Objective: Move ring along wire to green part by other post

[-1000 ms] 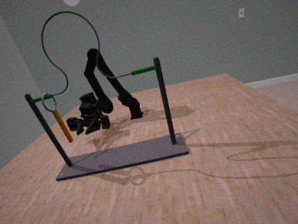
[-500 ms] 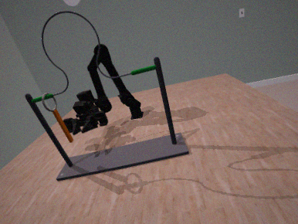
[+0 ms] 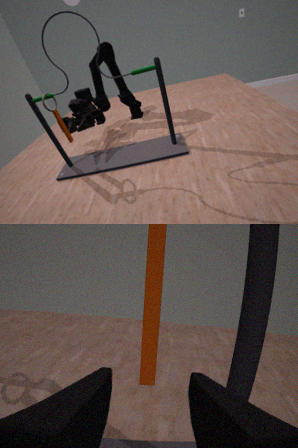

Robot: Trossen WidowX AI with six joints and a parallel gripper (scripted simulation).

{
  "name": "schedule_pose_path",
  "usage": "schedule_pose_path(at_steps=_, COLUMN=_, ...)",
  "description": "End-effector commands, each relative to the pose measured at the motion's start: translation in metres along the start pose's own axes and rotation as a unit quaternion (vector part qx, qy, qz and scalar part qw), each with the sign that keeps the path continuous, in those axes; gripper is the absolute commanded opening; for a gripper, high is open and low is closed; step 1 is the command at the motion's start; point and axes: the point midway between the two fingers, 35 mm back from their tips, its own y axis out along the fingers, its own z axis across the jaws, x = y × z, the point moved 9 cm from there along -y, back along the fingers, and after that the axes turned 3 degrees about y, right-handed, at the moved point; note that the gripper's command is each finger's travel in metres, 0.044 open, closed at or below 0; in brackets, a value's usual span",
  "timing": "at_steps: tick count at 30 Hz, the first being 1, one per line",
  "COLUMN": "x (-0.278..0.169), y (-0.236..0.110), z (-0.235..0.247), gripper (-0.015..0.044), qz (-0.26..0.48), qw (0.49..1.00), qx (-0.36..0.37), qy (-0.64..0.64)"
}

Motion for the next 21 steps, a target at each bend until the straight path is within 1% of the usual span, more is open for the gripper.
schedule_pose_path(at_steps=1, x=0.003, y=0.007, z=-0.003, gripper=0.0160, qz=-0.003, qw=1.000, qx=-0.002, qy=-0.002)
schedule_pose_path(at_steps=21, x=0.003, y=0.037, z=-0.003, gripper=0.0160, qz=-0.004, qw=1.000, qx=-0.001, qy=-0.002)
